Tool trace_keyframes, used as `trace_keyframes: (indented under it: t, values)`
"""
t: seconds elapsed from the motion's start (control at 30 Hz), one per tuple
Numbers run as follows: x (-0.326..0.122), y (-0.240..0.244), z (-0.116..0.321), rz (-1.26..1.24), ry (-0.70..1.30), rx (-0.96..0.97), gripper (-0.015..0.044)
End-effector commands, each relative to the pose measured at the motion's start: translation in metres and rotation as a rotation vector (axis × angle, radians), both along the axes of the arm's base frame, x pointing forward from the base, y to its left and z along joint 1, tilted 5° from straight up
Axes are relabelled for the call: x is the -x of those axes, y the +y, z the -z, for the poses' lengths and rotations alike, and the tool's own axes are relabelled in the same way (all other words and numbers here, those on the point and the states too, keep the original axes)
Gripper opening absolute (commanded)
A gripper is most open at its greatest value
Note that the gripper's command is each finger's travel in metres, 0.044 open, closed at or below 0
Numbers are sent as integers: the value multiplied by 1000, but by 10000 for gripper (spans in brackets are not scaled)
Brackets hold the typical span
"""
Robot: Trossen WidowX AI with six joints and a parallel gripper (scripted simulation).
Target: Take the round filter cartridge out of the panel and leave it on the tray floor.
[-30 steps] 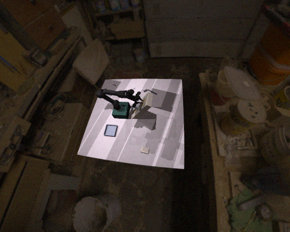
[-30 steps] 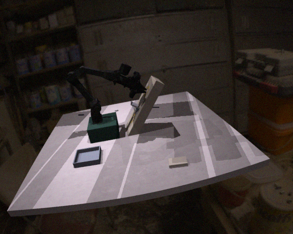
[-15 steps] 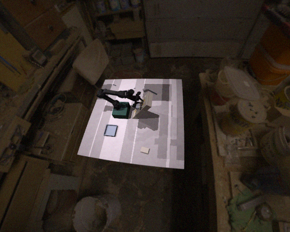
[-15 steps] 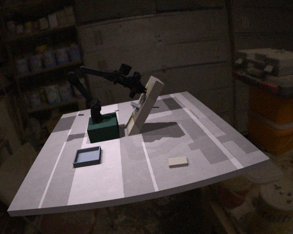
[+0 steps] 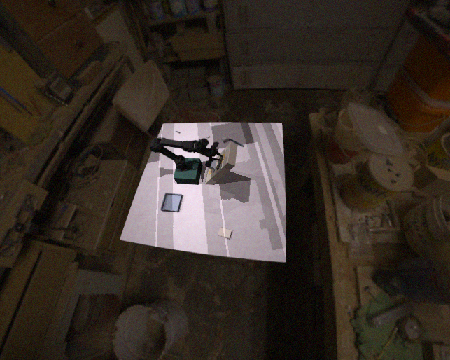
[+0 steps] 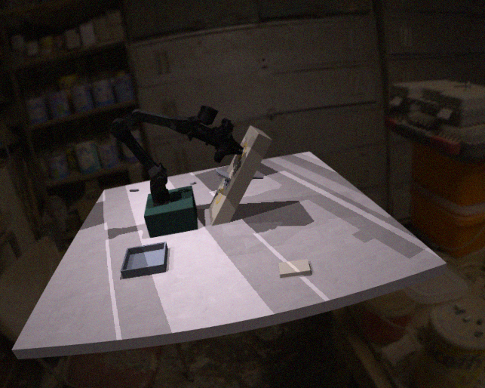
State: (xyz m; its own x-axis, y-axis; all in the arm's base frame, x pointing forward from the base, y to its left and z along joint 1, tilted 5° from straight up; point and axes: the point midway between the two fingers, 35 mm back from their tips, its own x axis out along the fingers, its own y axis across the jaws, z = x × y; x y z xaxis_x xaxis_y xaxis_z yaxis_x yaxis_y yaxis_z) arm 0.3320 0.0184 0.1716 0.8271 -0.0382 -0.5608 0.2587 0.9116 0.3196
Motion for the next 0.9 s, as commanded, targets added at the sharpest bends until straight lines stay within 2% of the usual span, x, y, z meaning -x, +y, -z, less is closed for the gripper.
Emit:
trace_keyframes:
  t: [0.0,0.87]
  values:
    - [-1,1,-1,-5,-4,0,118]
    - [-7,0,4,-5,-5,0,118]
